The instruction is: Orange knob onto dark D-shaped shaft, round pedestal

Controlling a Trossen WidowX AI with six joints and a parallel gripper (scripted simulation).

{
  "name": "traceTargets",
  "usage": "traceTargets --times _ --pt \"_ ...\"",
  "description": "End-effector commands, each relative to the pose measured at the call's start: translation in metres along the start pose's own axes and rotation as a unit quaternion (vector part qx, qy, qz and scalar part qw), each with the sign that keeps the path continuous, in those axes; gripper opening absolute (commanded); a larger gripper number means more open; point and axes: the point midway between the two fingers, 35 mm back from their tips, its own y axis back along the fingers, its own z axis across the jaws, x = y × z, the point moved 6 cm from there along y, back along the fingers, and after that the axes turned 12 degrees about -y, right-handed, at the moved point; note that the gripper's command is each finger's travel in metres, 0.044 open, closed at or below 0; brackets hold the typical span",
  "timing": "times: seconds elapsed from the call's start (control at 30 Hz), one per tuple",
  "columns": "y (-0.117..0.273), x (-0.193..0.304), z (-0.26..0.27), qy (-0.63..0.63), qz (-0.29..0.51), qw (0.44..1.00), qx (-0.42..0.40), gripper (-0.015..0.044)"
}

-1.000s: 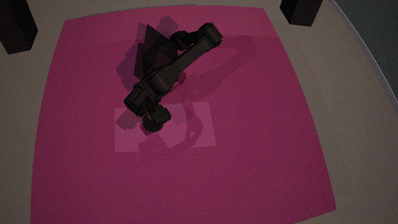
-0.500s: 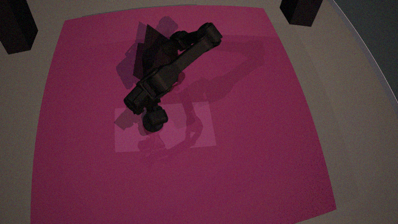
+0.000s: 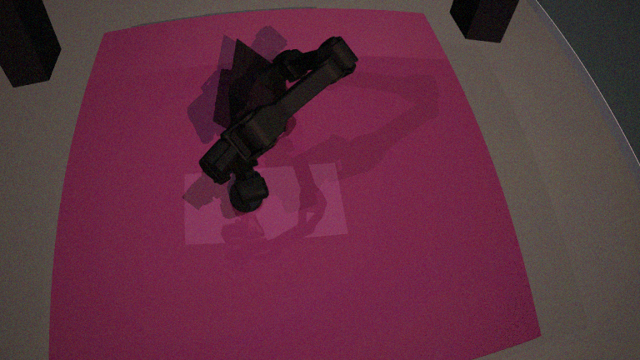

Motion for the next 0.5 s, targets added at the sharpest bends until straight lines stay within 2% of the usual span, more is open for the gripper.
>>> traceTargets --times 0.0,0.47 --pt "-0.0006 -0.0001 0.0005 -0.002 0.0 1.0 0.0 0.0" --pt "0.0035 0.0004 0.0009 -0.002 0.0 1.0 0.0 0.0"
